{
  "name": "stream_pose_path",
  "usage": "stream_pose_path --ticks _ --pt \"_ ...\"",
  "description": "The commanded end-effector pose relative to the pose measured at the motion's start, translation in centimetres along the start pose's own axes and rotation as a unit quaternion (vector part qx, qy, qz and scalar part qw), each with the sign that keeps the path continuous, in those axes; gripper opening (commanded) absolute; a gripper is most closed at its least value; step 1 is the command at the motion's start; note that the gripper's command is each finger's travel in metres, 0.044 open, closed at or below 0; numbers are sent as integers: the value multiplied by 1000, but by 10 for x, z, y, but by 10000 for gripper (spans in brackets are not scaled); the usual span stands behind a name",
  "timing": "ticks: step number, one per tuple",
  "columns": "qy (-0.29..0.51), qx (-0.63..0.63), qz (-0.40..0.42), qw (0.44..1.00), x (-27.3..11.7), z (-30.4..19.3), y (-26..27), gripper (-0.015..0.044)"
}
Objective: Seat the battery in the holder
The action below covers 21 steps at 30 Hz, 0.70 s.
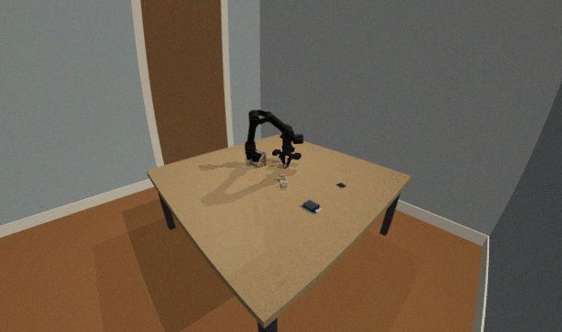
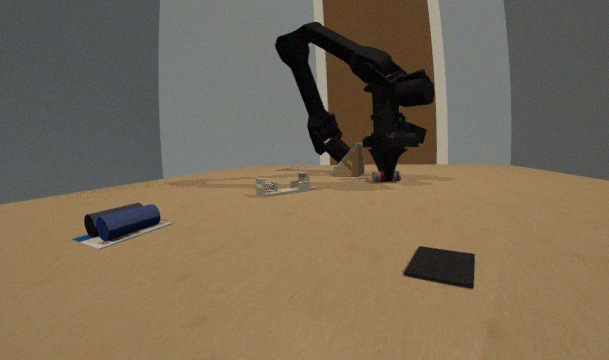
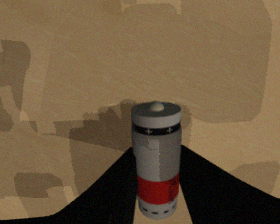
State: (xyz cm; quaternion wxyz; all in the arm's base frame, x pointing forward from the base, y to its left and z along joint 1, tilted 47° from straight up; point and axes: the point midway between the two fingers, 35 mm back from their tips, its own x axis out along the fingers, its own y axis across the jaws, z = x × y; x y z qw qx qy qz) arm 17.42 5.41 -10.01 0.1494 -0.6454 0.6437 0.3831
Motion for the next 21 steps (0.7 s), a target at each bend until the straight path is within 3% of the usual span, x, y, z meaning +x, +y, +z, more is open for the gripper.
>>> stream_pose_path --ticks 1,4,9,21 --pt "-2 1 -3 1000 -22 1 -2 80" --pt "-3 0 -3 1000 -46 1 -1 80" --pt "-4 -7 -4 1000 -50 -3 -4 80" --pt "-14 -142 -15 990 -73 -100 -61 80"
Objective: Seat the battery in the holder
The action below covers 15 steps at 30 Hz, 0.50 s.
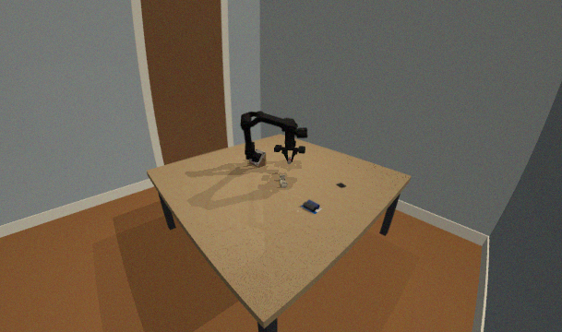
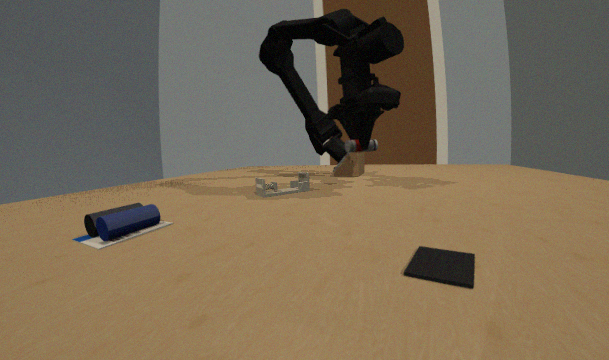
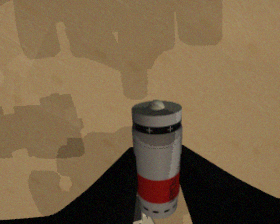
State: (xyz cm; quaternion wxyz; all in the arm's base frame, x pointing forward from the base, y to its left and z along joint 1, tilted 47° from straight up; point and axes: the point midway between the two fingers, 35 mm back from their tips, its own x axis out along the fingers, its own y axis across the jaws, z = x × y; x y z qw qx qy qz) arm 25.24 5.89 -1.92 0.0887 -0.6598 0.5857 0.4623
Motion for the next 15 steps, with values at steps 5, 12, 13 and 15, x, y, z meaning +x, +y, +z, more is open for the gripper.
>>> stream_pose_path --ticks 5,12,13,15 --pt "4 -80 -5 997 -10 -79 -4 80" --pt "12 -146 -2 989 -11 -150 14 80" --pt "13 -151 -2 989 -11 -155 16 80" --pt "13 -152 -1 988 -11 -157 17 80"
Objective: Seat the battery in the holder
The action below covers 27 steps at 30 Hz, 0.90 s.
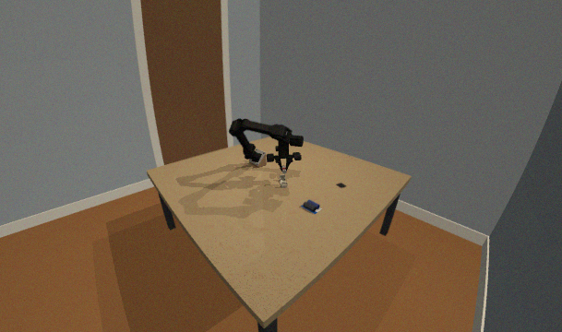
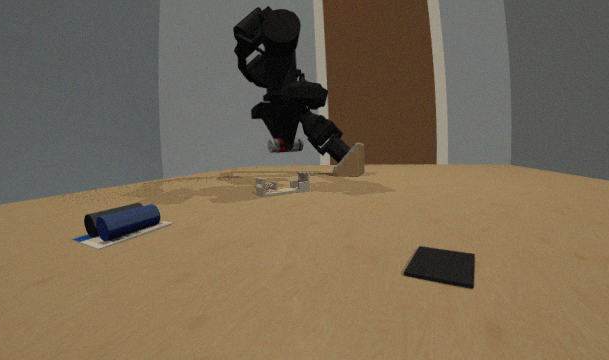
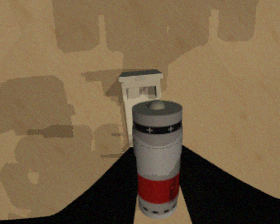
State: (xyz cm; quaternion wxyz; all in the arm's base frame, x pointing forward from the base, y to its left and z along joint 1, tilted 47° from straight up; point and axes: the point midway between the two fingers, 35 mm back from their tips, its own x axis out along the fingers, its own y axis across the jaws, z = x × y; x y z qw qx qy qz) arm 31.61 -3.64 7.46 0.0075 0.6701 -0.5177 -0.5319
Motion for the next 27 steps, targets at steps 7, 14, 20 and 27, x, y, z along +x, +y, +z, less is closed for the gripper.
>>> stream_pose_path --ticks 7,14,20,27 --pt "-16 -19 1 1000 5 -5 4 80" --pt "-107 -11 3 994 34 1 6 80" --pt "-129 -8 6 992 40 2 6 80" --pt "-160 -9 8 987 44 -1 6 80"
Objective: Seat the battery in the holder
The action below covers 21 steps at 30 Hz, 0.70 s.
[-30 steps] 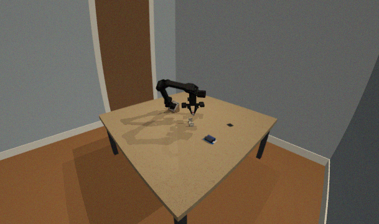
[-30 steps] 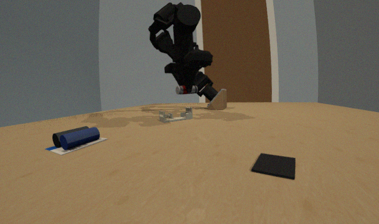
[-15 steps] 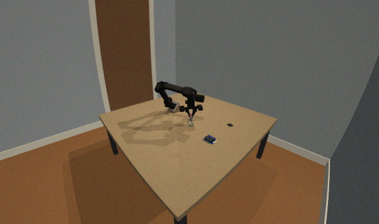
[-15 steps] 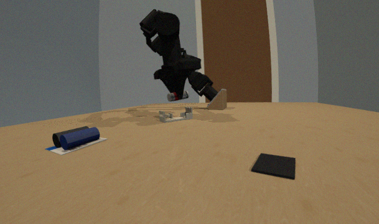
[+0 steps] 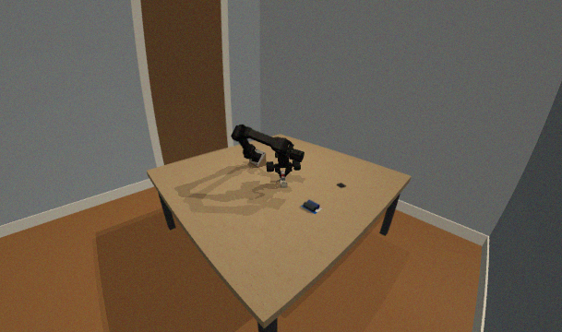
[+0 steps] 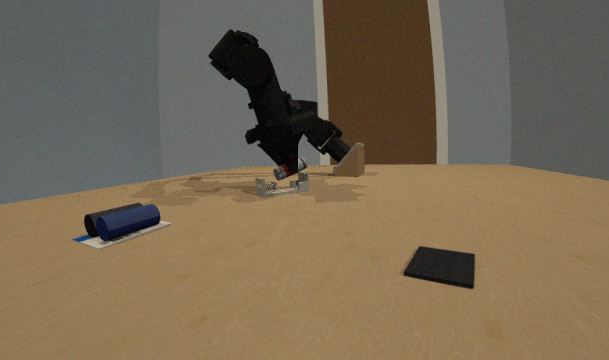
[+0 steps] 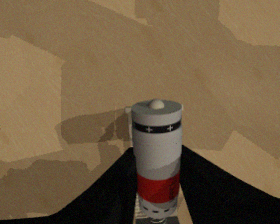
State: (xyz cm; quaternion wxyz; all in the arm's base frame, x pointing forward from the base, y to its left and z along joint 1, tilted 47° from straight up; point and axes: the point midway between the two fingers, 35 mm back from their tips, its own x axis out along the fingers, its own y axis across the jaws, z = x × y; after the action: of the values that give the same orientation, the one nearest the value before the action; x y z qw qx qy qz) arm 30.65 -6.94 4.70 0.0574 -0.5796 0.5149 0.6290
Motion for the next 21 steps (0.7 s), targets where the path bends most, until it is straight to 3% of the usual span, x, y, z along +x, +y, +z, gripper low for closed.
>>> stream_pose_path --ticks 1,21 --pt "-17 0 -1 1000 1 -3 -1 80" --pt "-104 2 2 995 10 -12 0 80"
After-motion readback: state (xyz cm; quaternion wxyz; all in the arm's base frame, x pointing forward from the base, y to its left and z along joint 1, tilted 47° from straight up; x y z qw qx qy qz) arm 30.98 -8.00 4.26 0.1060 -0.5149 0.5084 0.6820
